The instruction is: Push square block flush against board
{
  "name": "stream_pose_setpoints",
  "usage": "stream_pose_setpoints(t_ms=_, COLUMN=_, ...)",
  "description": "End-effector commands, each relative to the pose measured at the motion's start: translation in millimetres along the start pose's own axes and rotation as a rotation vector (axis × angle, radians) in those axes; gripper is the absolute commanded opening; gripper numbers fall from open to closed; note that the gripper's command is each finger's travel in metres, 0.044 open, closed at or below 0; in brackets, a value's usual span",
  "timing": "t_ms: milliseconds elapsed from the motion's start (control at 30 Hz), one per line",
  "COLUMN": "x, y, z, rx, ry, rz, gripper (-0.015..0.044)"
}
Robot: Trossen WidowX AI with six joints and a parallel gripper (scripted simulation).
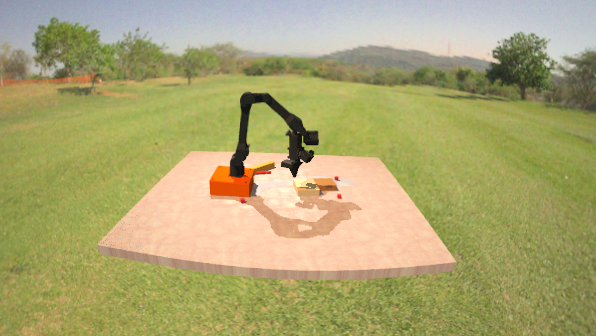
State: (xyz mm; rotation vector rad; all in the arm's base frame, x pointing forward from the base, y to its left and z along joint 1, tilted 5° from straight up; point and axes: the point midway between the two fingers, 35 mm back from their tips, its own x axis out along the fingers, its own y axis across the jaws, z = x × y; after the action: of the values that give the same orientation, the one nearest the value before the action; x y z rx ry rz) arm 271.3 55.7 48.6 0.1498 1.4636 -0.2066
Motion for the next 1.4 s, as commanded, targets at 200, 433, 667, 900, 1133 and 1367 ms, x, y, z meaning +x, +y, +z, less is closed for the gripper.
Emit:
stream_pose_setpoints(t_ms=200, x=-0.7, y=-7.0, z=29.1, rx=0.328, ry=0.004, rz=0.001, gripper=0.0000)
stream_pose_setpoints(t_ms=433, x=-0.2, y=-15.2, z=50.8, rx=0.566, ry=0.002, rz=0.000, gripper=0.0000)
stream_pose_setpoints(t_ms=667, x=1.1, y=-25.1, z=71.4, rx=0.801, ry=0.001, rz=-0.001, gripper=0.0000)
stream_pose_setpoints(t_ms=900, x=3.3, y=-36.5, z=90.9, rx=1.035, ry=0.000, rz=-0.004, gripper=0.0000)
stream_pose_setpoints(t_ms=1133, x=5.5, y=-46.1, z=104.8, rx=1.215, ry=-0.001, rz=-0.008, gripper=0.0000)
stream_pose_setpoints(t_ms=1367, x=57.7, y=-46.4, z=104.6, rx=1.215, ry=-0.001, rz=-0.009, gripper=0.0000)
